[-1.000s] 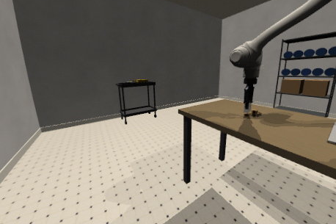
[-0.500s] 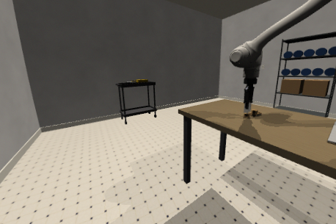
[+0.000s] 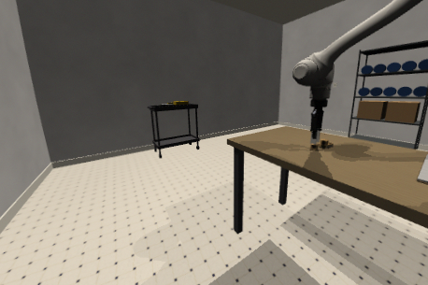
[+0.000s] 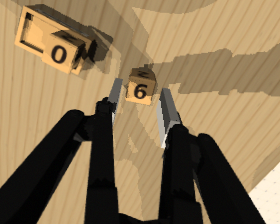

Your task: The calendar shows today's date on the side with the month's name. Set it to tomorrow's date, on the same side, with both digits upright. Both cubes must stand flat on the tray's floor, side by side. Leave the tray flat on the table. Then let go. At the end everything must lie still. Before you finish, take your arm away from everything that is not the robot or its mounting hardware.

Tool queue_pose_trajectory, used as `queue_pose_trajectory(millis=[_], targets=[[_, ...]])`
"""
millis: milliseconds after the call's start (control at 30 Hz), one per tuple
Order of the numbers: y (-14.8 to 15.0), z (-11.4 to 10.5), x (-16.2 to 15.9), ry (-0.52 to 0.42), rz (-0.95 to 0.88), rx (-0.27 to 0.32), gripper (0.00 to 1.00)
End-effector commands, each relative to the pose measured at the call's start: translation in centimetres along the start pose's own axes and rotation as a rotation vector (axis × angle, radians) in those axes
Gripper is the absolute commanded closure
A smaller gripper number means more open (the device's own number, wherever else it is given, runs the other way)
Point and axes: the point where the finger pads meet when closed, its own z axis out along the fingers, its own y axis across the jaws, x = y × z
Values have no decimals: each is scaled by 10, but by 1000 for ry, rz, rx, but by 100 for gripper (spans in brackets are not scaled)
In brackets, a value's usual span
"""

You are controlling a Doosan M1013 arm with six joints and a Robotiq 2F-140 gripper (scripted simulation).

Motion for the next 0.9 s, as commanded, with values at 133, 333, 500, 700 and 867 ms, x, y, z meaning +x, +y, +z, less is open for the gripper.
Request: queue_pose_trajectory(millis=[133,333,500,700,867], targets=[[0,-8,0,0,0,0,72],[0,-20,0,0,0,0,72],[0,-35,0,0,0,0,72],[0,-42,0,0,0,0,72],[0,-42,0,-5,0,0,72]])
